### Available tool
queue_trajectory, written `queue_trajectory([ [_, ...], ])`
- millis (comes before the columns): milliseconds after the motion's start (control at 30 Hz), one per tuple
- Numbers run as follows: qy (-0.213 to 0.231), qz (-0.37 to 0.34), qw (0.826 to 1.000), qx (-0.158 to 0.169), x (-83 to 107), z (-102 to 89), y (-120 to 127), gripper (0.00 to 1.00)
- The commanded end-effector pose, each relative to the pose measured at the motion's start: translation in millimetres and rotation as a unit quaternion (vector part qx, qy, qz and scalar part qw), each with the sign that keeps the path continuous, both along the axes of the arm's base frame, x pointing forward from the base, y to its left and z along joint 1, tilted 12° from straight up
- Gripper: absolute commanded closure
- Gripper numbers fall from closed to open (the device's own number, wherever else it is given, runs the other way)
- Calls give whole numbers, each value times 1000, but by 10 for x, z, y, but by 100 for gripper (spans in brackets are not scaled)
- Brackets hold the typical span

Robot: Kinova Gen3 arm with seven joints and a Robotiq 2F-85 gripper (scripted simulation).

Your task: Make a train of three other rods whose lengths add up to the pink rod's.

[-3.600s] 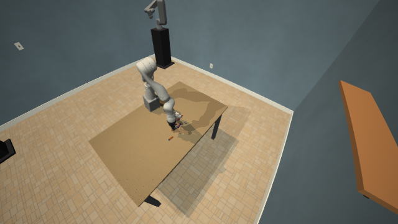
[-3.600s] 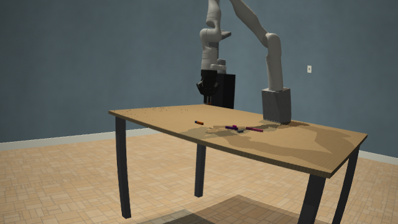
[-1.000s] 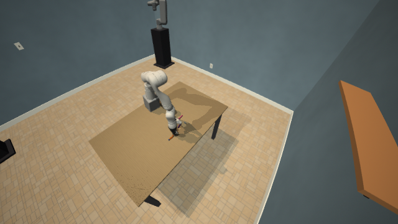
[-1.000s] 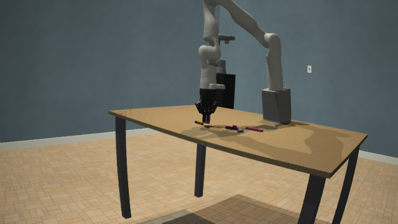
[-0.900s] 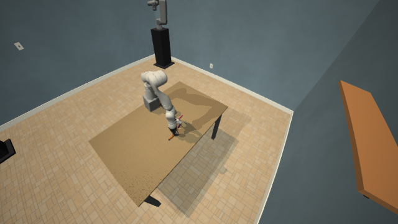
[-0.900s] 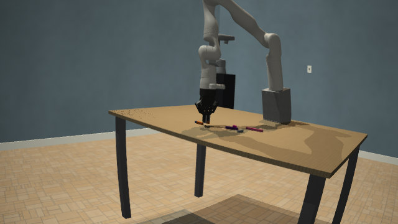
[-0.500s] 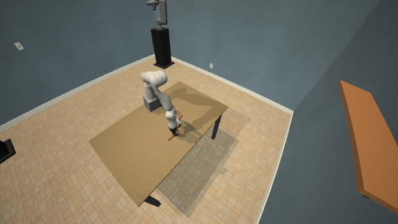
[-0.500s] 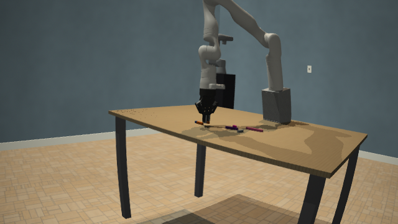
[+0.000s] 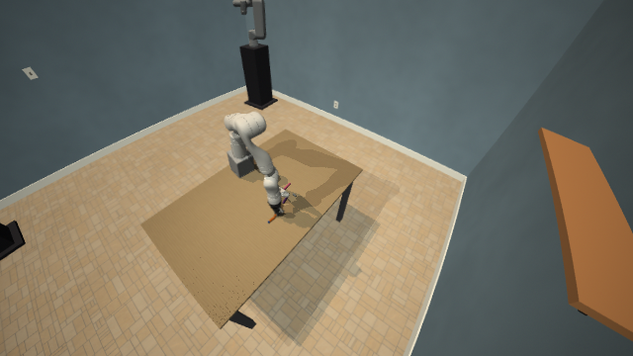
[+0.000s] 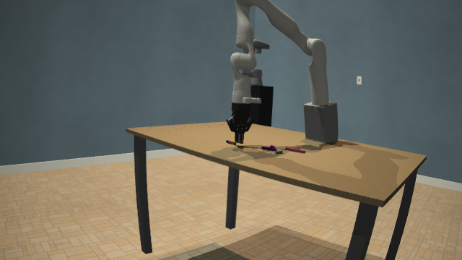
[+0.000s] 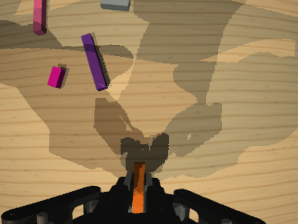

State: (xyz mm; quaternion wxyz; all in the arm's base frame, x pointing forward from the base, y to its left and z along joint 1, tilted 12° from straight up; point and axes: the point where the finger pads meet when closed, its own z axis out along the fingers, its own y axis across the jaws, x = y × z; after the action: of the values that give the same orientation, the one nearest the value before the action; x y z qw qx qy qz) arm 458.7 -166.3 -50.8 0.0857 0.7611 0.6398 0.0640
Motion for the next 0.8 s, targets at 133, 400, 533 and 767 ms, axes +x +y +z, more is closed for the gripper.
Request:
queue_trajectory([
  [133,-1,0,1000,0,5,7,-2,95],
  [400,-1,0,1000,0,14,-32,-4,95],
  [533,-1,0,1000,0,19,-59,-6,95],
  [767,-1,0,1000,0,28,-99,-8,95],
])
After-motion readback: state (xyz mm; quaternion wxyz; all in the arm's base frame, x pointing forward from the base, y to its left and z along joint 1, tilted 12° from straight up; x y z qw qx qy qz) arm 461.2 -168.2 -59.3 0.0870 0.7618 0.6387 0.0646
